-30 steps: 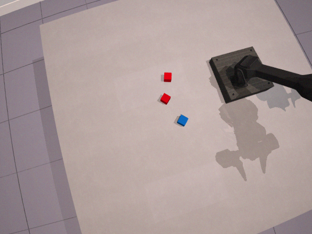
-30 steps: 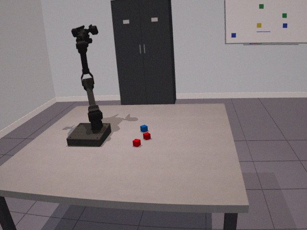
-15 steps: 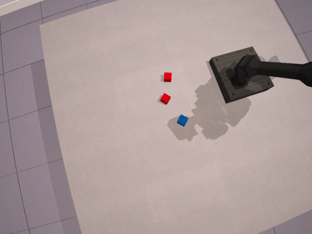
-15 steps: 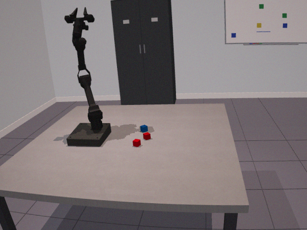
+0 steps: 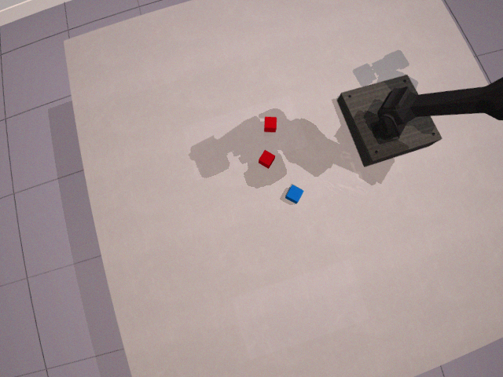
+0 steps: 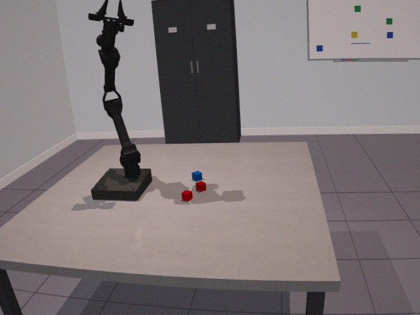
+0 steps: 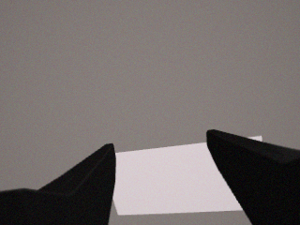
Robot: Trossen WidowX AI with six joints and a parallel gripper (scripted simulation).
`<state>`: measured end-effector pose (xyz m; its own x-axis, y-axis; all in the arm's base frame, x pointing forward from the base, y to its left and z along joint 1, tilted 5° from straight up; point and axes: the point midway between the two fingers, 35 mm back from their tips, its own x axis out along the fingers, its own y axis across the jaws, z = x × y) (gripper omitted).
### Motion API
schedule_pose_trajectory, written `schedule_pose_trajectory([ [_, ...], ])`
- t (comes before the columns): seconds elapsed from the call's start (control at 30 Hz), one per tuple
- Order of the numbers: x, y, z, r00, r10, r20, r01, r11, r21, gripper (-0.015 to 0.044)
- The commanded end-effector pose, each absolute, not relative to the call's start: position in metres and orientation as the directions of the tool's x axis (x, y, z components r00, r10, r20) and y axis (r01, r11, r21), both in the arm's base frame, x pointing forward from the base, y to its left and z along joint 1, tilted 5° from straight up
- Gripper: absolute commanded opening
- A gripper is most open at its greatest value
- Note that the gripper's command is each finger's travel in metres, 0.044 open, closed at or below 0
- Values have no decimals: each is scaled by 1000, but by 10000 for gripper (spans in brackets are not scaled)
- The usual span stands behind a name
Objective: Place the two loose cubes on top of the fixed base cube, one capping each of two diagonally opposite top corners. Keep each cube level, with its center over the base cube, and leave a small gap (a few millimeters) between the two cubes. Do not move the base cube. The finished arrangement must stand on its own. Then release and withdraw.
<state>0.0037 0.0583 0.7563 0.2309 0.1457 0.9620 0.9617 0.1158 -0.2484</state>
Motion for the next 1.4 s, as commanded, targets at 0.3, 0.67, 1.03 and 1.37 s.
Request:
schedule_pose_trajectory([
  [0.3, 113, -65, 726, 493, -182, 851, 868, 163, -468, 265],
  [0.67, 207, -142, 656, 708, -377, 597, 698, 245, -673, 265],
  [1.03, 289, -186, 555, 852, -465, 239, 426, 352, -833, 265],
  [1.37, 340, -198, 449, 881, -456, -128, 101, 446, -889, 265],
])
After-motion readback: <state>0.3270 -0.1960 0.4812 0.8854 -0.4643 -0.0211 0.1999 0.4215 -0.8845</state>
